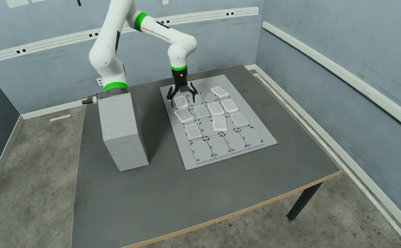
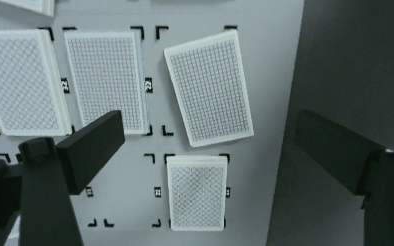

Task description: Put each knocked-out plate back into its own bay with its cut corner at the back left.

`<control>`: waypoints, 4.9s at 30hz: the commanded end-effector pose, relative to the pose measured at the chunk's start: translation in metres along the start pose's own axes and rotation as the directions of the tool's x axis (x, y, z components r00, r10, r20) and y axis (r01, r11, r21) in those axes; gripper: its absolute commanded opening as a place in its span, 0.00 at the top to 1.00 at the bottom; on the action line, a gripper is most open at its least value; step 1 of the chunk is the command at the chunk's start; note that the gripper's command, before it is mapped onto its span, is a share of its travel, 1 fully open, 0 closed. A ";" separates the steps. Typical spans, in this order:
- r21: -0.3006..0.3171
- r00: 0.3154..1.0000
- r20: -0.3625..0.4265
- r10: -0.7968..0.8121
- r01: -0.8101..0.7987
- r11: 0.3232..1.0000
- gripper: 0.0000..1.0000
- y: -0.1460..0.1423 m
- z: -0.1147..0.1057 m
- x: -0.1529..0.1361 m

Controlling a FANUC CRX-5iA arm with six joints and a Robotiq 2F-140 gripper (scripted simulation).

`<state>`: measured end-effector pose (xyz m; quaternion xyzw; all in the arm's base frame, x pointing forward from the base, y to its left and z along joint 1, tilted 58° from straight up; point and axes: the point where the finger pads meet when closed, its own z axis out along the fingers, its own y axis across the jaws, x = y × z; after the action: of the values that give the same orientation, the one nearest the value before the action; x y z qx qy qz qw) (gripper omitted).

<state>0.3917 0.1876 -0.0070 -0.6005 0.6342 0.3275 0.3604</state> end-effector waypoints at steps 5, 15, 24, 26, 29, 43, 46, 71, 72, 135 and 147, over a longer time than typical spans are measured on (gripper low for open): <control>0.001 1.000 0.000 0.000 0.000 1.000 0.00 -0.001 0.000 0.032; 0.001 1.000 0.000 0.000 0.000 1.000 0.00 -0.001 0.000 0.044; 0.001 1.000 0.000 -0.001 0.001 1.000 0.00 -0.001 0.000 0.045; 0.001 1.000 0.000 -0.001 0.001 1.000 0.00 -0.001 0.000 0.045; 0.001 1.000 0.000 -0.001 0.001 1.000 0.00 -0.001 0.000 0.045; 0.001 1.000 0.000 -0.001 0.001 1.000 0.00 -0.001 0.000 0.045; 0.001 1.000 0.000 -0.001 0.001 1.000 0.00 -0.001 0.000 0.045; 0.001 1.000 0.000 0.000 0.000 1.000 0.00 -0.001 0.000 0.101; 0.001 1.000 0.000 0.000 0.000 1.000 0.00 -0.001 0.000 0.105; 0.001 1.000 0.000 -0.001 0.001 1.000 0.00 -0.001 0.000 0.209; 0.001 1.000 0.000 -0.001 0.001 1.000 0.00 -0.001 0.000 0.209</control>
<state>0.3882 0.0783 -0.1842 -0.6005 0.6341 0.3275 0.3607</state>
